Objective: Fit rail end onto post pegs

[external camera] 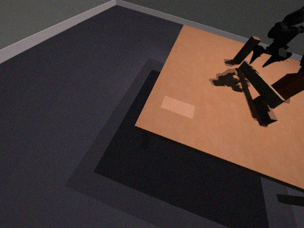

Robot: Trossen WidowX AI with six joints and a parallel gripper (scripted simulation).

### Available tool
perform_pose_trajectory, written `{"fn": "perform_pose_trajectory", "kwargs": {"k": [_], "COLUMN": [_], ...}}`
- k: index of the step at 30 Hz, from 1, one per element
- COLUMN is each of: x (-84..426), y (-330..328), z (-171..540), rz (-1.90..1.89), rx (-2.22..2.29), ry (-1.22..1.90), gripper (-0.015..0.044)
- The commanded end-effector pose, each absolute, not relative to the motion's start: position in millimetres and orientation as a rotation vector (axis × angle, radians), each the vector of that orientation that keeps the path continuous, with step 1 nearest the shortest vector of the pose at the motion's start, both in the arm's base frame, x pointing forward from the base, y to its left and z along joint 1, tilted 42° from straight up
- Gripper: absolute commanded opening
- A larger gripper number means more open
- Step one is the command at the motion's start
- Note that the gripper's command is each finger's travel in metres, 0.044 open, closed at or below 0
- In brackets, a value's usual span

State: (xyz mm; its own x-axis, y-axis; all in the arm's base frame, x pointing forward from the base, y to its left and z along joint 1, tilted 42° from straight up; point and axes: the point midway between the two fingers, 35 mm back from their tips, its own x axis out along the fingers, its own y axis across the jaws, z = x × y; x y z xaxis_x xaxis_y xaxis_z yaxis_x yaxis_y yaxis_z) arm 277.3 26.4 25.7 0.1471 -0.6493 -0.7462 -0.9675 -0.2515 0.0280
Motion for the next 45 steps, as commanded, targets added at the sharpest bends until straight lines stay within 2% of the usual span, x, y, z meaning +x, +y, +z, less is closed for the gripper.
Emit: {"fn": "perform_pose_trajectory", "kwargs": {"k": [1,45], "x": [279,287], "y": [25,-21], "z": [24,-27], "rz": [0.93,0.927], "rx": [-1.976,-1.978], "ry": [1.552,1.554], "gripper": [0.044,0.044]}}
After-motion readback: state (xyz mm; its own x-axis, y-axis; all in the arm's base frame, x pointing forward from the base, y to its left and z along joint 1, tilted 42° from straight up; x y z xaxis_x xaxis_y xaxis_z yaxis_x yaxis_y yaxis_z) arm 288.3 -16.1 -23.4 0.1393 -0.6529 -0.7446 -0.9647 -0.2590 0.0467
